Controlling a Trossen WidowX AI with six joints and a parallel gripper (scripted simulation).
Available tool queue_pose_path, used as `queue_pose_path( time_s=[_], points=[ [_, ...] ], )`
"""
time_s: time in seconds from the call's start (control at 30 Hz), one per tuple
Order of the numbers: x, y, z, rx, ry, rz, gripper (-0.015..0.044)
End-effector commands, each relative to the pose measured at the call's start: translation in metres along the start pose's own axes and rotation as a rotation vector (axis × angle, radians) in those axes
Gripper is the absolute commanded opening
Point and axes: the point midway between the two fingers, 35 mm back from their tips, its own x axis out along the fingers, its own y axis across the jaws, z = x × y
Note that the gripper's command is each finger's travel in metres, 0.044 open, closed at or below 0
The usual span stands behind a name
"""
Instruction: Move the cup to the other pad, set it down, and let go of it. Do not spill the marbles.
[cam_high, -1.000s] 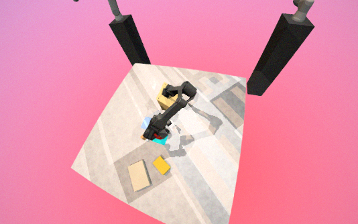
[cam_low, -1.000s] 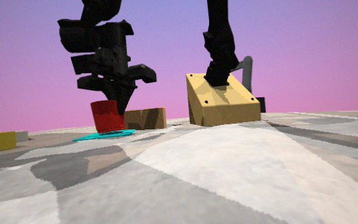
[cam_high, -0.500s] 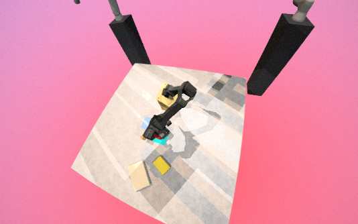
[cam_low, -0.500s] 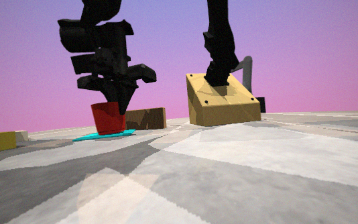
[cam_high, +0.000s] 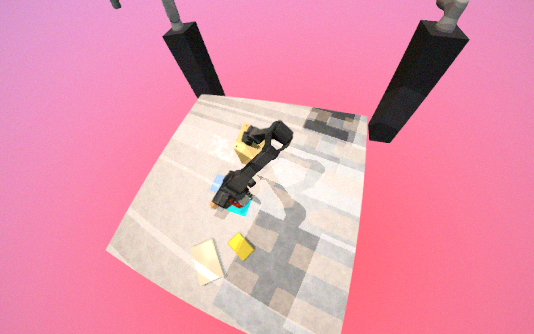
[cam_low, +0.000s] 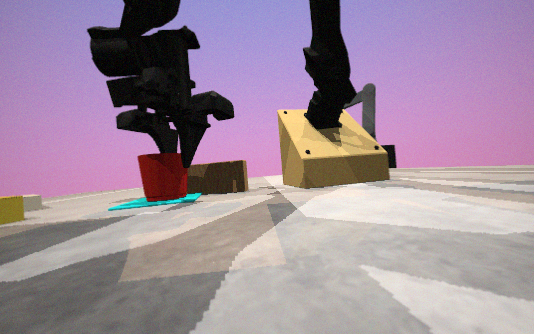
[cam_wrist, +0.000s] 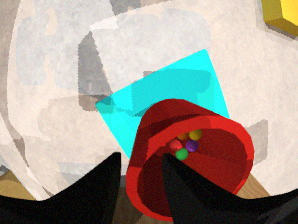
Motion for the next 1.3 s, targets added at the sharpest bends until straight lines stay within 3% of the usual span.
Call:
queue_pose_path(
  time_s=[0.0,0.9,1.27],
  points=[
    [-0.007,-0.002,0.001,-0.007,-0.002,-0.007,0.0128],
    [-0.044,0.003,-0.002,0.000,-0.006,-0.005,0.0128],
    [-0.045,0.002,-0.002,0.008,-0.009,0.000,0.0416]
  ],
)
